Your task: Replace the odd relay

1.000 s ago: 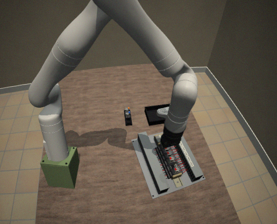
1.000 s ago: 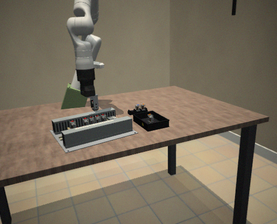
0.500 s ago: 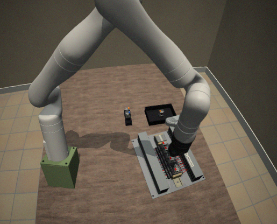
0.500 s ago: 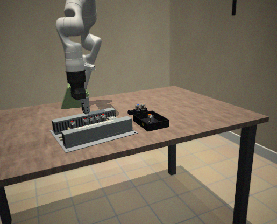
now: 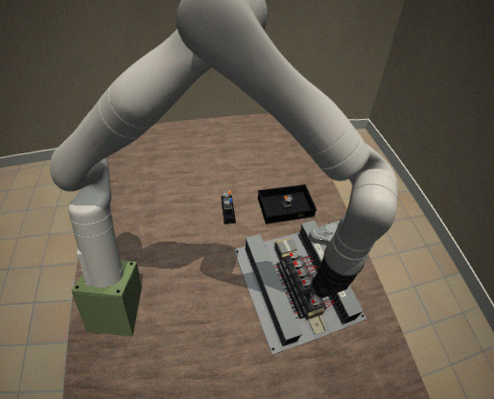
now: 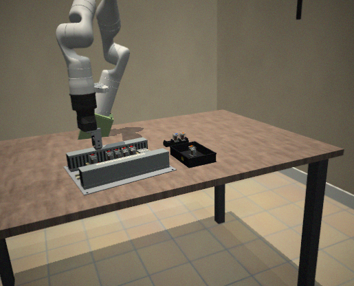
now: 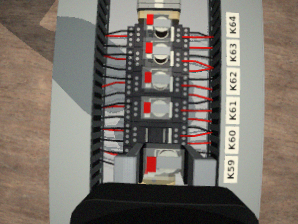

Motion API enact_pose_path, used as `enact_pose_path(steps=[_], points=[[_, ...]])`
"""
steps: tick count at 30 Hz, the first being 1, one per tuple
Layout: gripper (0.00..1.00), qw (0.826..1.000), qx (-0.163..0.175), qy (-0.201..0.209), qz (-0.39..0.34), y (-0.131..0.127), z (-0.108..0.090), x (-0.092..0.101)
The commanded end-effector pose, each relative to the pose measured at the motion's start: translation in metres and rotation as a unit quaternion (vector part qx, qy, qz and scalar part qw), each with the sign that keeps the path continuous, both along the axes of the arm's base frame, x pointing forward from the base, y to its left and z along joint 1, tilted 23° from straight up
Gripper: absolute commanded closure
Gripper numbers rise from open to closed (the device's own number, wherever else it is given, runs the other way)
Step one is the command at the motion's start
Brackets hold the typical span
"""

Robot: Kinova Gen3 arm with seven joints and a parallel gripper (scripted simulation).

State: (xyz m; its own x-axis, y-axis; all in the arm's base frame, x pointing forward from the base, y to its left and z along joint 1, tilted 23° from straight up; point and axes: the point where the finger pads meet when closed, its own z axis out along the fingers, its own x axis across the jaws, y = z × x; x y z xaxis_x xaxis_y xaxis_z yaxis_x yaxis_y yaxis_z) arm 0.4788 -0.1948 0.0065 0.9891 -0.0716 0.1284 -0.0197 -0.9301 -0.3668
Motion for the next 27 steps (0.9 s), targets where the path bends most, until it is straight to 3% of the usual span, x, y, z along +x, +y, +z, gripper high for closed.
enact_pose_path(steps=[1, 27], points=[[1.00, 1.000, -0.001, -0.001, 0.000, -0.0008, 0.0005, 0.0000], [1.00, 1.000, 0.001, 0.003, 0.002, 0.0033, -0.0023, -0.0062]])
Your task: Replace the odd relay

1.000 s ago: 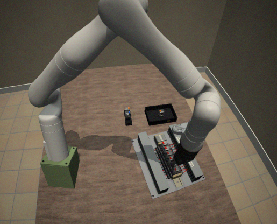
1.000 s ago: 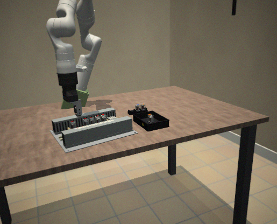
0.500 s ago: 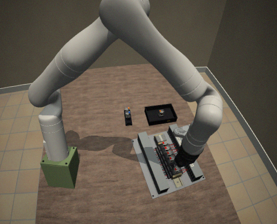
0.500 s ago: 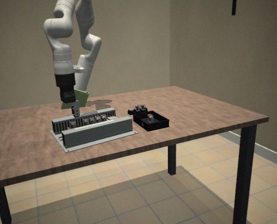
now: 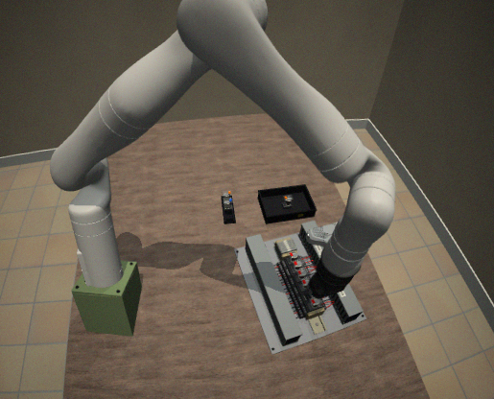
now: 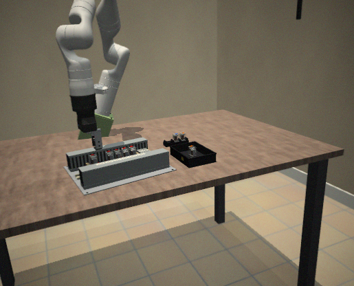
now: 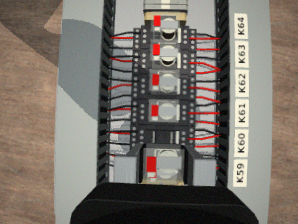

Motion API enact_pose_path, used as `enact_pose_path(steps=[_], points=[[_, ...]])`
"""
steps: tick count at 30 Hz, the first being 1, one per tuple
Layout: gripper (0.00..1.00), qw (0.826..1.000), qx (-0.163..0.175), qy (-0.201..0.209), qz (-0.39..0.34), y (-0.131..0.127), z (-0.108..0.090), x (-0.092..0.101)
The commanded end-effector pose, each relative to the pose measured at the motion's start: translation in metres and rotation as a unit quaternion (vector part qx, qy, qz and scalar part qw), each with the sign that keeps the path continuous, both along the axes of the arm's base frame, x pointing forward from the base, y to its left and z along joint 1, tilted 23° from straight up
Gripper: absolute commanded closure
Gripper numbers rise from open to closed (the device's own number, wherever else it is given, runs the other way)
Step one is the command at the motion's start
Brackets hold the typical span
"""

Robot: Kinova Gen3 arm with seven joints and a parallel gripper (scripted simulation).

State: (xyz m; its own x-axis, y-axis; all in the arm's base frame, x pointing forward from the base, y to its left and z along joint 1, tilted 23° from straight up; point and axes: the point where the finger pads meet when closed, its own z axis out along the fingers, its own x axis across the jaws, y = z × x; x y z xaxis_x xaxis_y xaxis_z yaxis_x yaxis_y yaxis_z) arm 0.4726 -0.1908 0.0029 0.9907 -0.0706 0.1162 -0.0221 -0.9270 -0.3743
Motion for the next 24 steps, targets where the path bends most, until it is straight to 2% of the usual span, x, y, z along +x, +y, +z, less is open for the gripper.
enact_pose_path(steps=[1, 24], points=[[1.00, 1.000, -0.003, -0.003, 0.001, -0.0003, 0.0012, -0.0003], [1.00, 1.000, -0.003, -0.002, 0.001, 0.0038, 0.0040, -0.0006]])
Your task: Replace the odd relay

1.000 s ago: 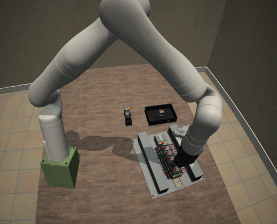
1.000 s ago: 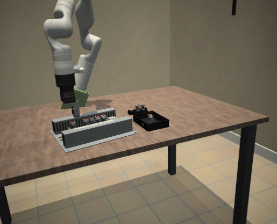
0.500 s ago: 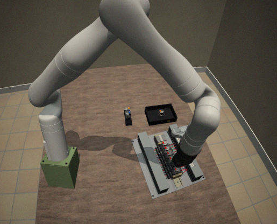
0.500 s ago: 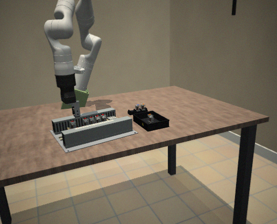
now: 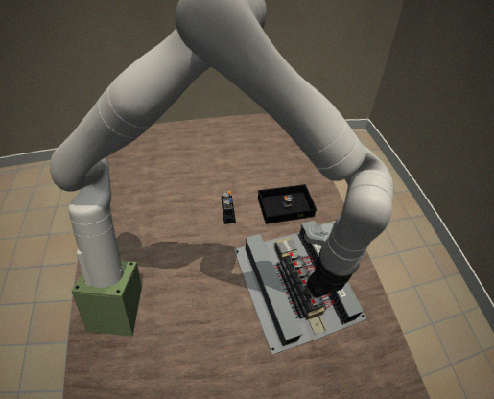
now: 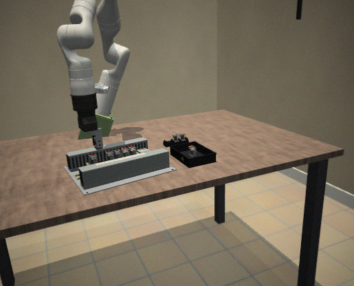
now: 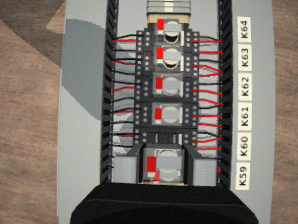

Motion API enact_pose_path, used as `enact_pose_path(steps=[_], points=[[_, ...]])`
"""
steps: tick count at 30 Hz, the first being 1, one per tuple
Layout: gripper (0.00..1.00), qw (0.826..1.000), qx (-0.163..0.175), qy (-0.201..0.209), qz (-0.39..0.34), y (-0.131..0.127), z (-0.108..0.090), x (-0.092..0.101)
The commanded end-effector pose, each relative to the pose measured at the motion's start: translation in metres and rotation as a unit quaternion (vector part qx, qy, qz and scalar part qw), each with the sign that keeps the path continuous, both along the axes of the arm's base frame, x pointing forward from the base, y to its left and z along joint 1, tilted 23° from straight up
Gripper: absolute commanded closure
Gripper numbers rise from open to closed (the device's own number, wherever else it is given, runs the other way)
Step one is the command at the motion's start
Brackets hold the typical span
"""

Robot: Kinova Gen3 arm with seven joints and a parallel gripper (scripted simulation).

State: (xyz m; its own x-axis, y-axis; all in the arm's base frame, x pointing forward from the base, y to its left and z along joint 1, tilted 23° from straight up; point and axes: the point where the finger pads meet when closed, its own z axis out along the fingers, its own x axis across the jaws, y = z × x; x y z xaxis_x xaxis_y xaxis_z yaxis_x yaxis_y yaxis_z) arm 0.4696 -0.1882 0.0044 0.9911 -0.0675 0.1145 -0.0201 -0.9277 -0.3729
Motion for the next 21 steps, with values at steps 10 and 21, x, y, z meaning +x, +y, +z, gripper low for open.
enact_pose_path(steps=[10, 21], points=[[1.00, 1.000, -0.002, -0.002, 0.000, 0.0022, 0.0032, 0.0025], [1.00, 1.000, -0.002, -0.002, 0.002, 0.0023, 0.0035, 0.0021]])
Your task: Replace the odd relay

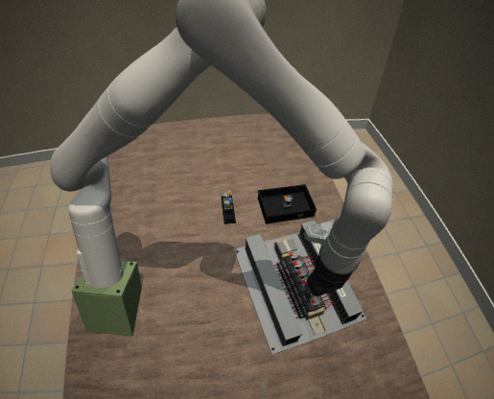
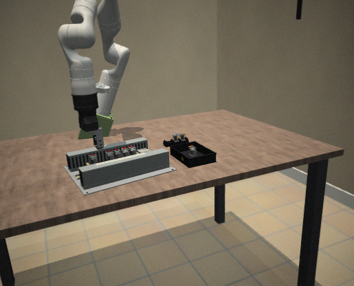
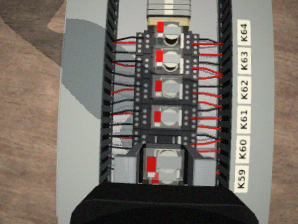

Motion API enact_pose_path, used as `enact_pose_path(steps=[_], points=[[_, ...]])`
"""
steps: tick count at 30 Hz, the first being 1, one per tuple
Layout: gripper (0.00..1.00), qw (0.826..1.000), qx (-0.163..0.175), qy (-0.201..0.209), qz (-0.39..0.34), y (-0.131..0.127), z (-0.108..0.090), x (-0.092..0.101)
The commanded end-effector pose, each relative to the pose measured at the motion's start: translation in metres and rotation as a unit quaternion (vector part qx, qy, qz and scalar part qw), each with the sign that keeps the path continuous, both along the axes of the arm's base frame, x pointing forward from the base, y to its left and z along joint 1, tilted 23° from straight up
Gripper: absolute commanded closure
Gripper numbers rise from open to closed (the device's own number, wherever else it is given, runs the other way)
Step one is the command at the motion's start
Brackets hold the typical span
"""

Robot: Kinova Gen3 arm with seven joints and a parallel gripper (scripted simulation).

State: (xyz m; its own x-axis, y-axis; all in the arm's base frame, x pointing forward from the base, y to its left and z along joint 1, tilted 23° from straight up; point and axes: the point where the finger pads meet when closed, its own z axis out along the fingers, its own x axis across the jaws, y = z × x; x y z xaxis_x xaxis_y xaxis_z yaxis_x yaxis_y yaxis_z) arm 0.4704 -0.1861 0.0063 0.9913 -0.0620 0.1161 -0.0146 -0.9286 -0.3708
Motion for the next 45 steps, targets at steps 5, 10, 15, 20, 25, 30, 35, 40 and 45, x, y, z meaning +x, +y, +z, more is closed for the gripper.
enact_pose_path(steps=[5, 10, 15, 20, 25, 30, 35, 40, 45], points=[[1.00, 1.000, -0.001, -0.002, -0.002, 0.002, 0.003, 0.002], [1.00, 1.000, -0.001, -0.002, -0.003, 0.003, 0.003, 0.004], [1.00, 1.000, -0.001, -0.001, 0.000, 0.001, 0.000, 0.002], [1.00, 1.000, -0.001, -0.002, -0.001, 0.003, -0.003, 0.002], [1.00, 1.000, -0.001, -0.002, -0.002, 0.005, -0.007, 0.003], [1.00, 1.000, -0.001, -0.002, -0.003, 0.006, -0.009, 0.003], [1.00, 1.000, -0.002, -0.003, -0.002, 0.003, -0.009, 0.003], [1.00, 1.000, -0.002, -0.002, -0.002, 0.005, -0.013, 0.004], [1.00, 1.000, -0.001, -0.002, -0.003, 0.007, -0.016, 0.004]])
